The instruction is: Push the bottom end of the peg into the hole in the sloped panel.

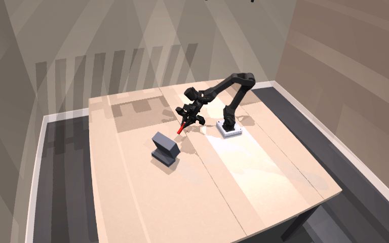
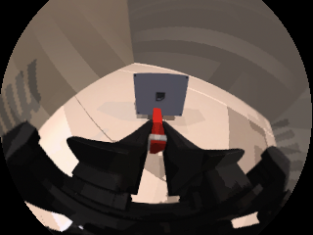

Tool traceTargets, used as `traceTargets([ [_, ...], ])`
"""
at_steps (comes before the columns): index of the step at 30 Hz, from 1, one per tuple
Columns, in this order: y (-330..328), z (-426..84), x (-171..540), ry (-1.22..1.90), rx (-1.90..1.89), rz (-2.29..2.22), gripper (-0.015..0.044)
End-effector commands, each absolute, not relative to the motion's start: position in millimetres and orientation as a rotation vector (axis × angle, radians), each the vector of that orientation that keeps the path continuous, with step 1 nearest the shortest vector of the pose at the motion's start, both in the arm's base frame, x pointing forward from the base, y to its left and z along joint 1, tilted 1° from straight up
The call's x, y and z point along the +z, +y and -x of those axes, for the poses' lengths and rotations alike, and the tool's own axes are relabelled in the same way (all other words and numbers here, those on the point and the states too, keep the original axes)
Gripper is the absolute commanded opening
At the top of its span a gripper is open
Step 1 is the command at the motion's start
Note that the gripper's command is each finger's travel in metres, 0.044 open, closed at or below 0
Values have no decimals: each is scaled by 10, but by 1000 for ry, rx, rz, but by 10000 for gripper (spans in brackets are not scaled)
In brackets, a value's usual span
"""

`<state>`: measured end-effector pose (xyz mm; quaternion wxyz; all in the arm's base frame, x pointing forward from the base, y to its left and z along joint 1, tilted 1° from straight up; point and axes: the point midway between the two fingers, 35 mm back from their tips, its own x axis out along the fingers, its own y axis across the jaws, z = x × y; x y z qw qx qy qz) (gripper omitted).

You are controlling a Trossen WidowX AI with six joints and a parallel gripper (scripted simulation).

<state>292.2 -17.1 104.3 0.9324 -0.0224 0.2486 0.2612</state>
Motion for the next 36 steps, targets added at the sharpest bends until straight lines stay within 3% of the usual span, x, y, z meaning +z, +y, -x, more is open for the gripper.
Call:
traceTargets([
  [1, -187, -2891, 1056, 479, 537, 58, 0],
  [36, -107, -3131, 953, 410, 524, 100, 0],
])
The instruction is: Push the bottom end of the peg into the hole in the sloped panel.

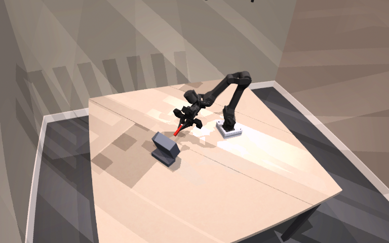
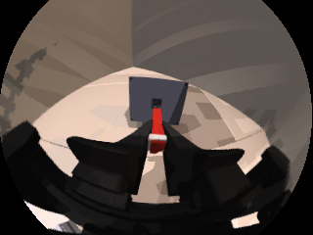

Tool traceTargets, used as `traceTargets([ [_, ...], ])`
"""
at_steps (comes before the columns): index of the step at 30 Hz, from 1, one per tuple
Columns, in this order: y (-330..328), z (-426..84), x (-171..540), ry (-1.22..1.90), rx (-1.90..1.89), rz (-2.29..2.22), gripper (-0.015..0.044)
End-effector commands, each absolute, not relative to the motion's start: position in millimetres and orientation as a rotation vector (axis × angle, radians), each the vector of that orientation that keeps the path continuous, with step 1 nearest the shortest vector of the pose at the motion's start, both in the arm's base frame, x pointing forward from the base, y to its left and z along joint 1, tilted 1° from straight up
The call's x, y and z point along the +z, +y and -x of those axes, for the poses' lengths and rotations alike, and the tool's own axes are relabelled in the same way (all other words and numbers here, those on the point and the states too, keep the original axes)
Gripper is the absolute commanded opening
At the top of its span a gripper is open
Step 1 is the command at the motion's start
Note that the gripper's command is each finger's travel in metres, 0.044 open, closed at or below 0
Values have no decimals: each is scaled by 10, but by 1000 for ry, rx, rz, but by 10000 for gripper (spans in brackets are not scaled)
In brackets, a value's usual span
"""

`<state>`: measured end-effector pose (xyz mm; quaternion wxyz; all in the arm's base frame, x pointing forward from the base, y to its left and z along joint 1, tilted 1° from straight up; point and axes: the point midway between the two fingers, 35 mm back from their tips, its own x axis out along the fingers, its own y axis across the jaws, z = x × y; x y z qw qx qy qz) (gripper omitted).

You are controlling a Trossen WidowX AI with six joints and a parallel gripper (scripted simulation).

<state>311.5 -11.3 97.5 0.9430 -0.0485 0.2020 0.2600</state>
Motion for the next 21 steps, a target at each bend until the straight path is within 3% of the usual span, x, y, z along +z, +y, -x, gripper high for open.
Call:
traceTargets([
  [1, -103, -3137, 950, 407, 524, 101, 0],
  [21, -43, -3219, 903, 367, 519, 114, 0],
])
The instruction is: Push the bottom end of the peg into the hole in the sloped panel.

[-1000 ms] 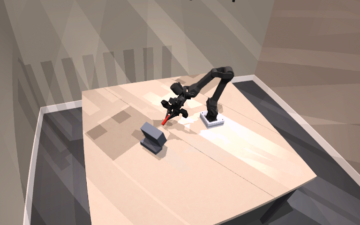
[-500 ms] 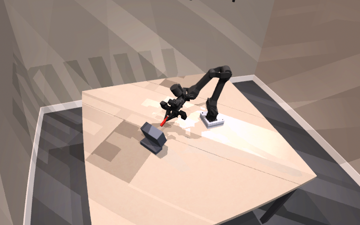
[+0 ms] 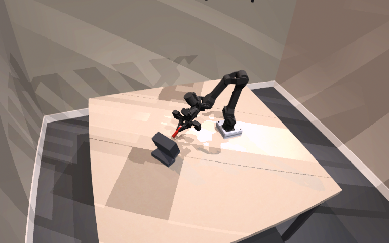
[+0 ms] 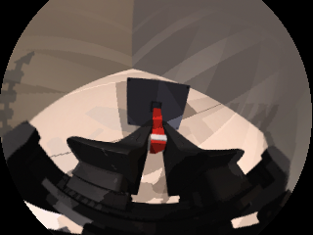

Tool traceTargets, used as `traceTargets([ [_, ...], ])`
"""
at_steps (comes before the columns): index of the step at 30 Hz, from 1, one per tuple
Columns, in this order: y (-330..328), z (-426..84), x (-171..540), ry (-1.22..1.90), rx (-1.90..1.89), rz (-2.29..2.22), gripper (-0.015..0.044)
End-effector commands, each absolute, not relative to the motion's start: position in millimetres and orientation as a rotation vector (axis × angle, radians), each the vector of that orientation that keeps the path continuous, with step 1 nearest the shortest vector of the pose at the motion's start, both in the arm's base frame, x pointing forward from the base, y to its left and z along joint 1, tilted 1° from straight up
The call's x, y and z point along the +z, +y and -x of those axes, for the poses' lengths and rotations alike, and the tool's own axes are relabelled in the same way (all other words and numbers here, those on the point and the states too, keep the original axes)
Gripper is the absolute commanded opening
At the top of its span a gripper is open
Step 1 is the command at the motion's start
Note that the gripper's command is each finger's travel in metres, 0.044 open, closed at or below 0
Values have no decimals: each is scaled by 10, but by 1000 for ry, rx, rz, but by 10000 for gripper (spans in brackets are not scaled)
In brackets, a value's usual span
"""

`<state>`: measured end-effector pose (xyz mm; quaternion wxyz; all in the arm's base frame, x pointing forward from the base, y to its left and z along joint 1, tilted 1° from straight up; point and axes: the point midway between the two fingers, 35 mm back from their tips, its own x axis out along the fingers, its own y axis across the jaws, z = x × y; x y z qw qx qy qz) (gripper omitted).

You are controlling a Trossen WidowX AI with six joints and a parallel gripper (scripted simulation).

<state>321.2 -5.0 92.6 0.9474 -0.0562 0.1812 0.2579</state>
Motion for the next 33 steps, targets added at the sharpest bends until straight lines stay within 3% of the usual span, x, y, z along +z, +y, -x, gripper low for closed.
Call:
traceTargets([
  [1, -41, -3221, 902, 367, 519, 114, 0],
  [33, 76, -3369, 806, 364, 524, 112, 0],
])
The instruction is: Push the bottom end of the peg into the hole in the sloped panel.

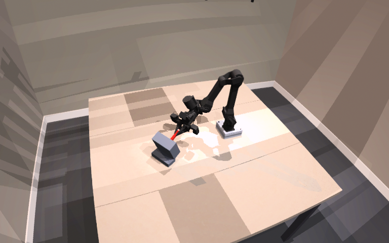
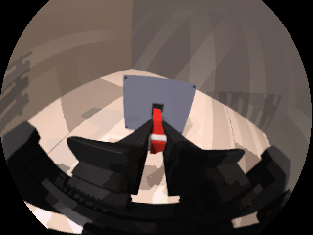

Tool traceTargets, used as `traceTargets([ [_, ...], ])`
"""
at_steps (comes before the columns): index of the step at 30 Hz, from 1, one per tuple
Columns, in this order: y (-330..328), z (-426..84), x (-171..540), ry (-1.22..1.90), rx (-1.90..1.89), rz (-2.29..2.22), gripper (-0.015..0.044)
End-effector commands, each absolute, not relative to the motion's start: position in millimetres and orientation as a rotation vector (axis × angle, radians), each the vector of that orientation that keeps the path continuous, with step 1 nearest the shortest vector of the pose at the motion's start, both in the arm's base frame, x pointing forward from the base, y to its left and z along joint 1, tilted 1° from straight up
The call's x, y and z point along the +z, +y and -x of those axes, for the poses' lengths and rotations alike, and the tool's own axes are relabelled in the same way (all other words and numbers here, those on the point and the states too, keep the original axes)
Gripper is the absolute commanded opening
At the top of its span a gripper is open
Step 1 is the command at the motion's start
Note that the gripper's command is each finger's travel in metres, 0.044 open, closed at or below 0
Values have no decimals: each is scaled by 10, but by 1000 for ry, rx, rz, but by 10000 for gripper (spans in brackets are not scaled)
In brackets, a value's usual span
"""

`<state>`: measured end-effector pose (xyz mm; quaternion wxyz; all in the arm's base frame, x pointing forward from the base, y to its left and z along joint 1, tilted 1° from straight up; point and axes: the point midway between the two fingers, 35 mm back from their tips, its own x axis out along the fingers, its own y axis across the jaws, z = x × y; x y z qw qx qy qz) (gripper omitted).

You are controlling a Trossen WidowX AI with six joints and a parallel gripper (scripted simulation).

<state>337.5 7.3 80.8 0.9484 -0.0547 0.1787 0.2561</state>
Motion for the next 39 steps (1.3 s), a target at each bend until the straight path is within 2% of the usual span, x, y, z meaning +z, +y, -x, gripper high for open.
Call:
traceTargets([
  [1, 76, -3369, 806, 364, 524, 112, 0],
  [39, 91, -3470, 812, 363, 524, 113, 0],
])
